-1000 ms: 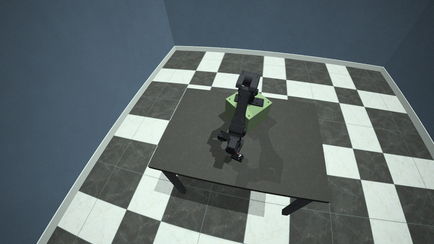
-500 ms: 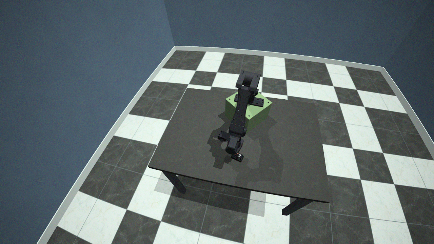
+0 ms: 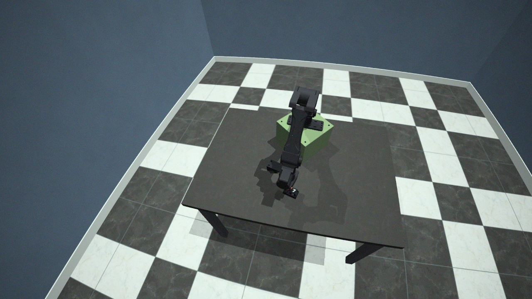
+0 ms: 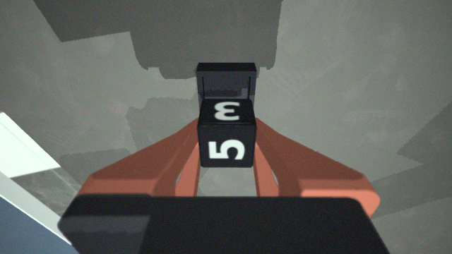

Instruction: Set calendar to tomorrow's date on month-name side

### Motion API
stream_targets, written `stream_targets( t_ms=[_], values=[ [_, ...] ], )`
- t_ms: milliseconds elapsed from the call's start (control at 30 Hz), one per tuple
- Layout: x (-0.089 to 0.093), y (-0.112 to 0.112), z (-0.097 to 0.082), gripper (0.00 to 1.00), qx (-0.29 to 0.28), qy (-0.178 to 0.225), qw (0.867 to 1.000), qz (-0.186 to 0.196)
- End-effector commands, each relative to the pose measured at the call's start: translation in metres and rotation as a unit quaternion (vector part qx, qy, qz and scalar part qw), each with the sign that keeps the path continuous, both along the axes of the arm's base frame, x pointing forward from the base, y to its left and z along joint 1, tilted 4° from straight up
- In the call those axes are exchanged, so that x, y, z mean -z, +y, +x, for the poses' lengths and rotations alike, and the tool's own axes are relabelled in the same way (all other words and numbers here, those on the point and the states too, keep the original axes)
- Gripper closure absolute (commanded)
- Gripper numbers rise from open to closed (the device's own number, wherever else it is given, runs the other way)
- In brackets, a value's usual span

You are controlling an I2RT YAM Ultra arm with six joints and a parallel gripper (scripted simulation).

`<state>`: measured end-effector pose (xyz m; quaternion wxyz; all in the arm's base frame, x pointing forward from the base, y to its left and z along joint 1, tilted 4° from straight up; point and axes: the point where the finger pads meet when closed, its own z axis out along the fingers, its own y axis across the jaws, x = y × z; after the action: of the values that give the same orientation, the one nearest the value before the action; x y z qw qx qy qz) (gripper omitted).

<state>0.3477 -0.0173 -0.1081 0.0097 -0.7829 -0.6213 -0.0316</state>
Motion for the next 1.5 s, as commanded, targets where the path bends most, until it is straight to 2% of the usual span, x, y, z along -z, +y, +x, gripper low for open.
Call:
stream_targets(
  t_ms=[0,1467],
  values=[
    [-0.003,-0.001,0.003,0.74,0.0,-0.005,1.0,-0.002],
    [0.021,0.0,0.004,0.74,0.0,-0.005,1.0,-0.002]
  ],
)
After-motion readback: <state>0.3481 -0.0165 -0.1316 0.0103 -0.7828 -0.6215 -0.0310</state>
